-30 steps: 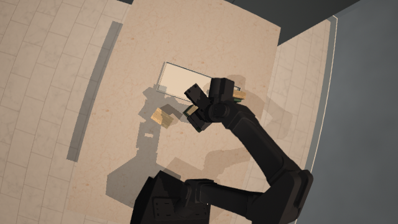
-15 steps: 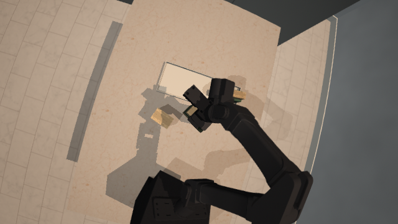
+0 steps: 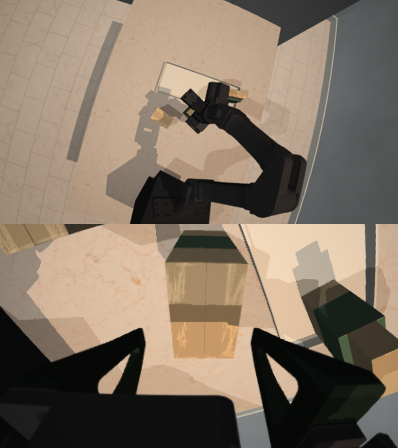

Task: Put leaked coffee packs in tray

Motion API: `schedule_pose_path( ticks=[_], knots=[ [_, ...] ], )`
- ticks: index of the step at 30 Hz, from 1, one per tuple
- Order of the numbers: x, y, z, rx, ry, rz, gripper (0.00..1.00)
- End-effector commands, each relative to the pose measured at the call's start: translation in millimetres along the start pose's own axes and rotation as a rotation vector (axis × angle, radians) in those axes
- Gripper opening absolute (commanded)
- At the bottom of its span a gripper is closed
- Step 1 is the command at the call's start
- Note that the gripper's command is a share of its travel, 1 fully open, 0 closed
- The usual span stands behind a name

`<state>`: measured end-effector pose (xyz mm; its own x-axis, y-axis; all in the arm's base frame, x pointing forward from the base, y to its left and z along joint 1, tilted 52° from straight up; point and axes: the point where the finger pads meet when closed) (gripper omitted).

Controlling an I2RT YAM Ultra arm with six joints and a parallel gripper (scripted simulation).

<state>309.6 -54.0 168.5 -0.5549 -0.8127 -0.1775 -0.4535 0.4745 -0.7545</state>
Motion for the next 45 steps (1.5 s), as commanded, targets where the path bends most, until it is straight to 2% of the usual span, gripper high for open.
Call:
schedule_pose_path(
  ticks=[1, 45],
  knots=[
    [-8.5, -9.6, -2.6, 0.033, -0.044, 0.009, 0.79],
    [-13.4, -6.0, -0.9, 0.016, -0.045, 0.003, 0.79]
  ],
)
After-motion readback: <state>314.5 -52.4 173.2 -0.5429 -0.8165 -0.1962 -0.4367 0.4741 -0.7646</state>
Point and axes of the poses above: the point where the finger pads meet when closed, its own z axis out along the fingers, its own y axis across the jaws, x = y × z
